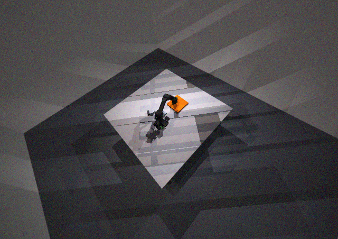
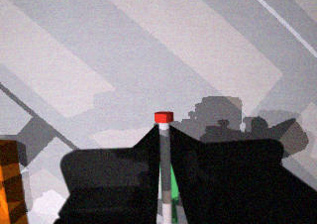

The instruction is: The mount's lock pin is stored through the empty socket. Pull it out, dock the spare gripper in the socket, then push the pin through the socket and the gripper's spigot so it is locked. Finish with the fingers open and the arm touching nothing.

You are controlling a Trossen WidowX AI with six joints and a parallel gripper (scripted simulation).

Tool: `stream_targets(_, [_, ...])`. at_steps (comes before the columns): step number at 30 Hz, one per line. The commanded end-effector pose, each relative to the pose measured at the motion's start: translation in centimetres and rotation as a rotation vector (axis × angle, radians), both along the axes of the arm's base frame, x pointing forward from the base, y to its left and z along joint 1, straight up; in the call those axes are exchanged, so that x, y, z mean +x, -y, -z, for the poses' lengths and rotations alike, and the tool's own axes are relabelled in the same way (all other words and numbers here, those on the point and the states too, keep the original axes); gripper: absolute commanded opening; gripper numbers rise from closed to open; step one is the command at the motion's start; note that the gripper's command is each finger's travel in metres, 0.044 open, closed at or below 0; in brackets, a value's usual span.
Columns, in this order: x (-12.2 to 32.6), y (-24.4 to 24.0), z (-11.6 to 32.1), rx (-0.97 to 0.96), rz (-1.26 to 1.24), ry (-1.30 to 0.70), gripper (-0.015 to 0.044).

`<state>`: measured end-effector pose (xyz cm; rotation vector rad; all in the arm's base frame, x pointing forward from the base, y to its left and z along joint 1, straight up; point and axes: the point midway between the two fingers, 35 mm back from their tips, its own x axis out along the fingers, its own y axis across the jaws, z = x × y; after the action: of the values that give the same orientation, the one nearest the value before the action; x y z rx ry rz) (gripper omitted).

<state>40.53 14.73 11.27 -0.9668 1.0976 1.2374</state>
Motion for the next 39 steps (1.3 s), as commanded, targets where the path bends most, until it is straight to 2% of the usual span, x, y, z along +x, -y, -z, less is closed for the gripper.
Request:
stream_targets(1, [0.8,-0.1,0.0,0.003,-0.007,0.002,0.0000])
stream_targets(39, [1.1,-0.1,5.2,0.001,-0.010,0.007,0.0000])
